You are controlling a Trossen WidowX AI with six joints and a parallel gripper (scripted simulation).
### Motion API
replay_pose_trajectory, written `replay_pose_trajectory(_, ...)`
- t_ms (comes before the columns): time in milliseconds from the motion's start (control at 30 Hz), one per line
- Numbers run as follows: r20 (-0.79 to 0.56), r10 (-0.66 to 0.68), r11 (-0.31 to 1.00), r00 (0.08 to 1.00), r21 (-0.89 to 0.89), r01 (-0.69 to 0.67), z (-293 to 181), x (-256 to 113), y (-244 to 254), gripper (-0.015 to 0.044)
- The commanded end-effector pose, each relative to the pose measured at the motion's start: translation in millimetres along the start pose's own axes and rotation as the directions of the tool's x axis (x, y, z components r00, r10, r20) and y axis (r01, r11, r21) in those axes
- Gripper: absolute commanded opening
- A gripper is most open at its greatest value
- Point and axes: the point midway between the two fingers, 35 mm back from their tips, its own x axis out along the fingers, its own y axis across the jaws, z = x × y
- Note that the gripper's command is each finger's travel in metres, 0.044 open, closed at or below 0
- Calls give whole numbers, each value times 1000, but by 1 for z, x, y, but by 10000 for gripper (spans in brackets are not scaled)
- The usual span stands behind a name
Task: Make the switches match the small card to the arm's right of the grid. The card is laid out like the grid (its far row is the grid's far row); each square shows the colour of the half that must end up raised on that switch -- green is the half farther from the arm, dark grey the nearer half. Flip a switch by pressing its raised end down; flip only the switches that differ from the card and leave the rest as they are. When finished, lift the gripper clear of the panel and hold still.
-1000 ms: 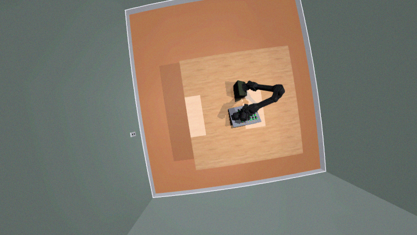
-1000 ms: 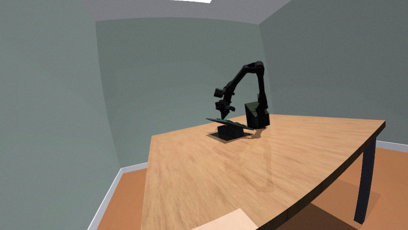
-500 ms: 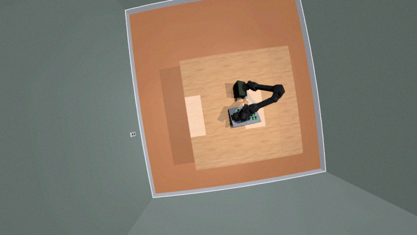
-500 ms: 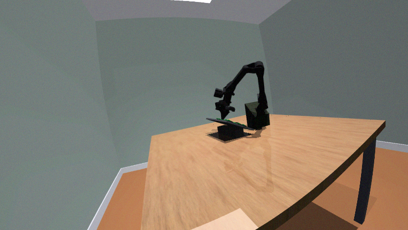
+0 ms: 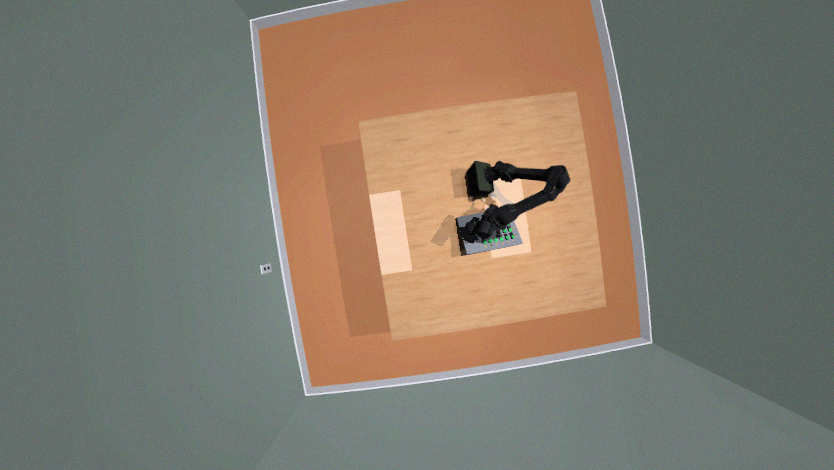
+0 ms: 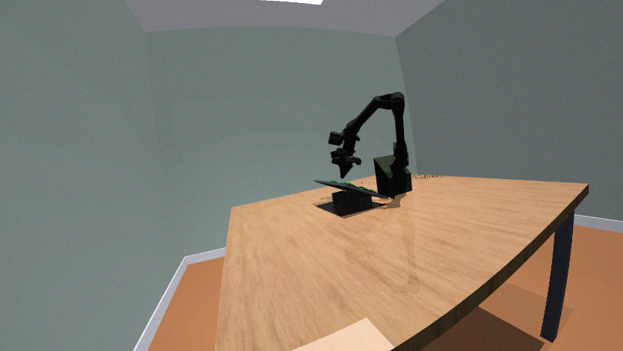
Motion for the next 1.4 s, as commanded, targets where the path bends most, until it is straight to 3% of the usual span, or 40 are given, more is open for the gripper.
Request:
replay_pose_trajectory(0, 33, -11, 1000, 999, -13, 12, 3, -37, 0, 0)
replay_pose_trajectory(167, 32, -13, 1000, 999, -11, 14, 3, -37, 7, 0)
replay_pose_trajectory(767, 28, -7, 1000, 1000, -2, 7, -74, -33, 148, 0)
replay_pose_trajectory(933, 28, -6, 1000, 1000, -5, 6, -78, -31, 151, 0)
replay_pose_trajectory(1100, 5, -4, 1000, 1000, -6, 4, -76, 1, 151, 0)
replay_pose_trajectory(1367, 5, -3, 1000, 1000, -6, 4, -76, 6, 152, 0)
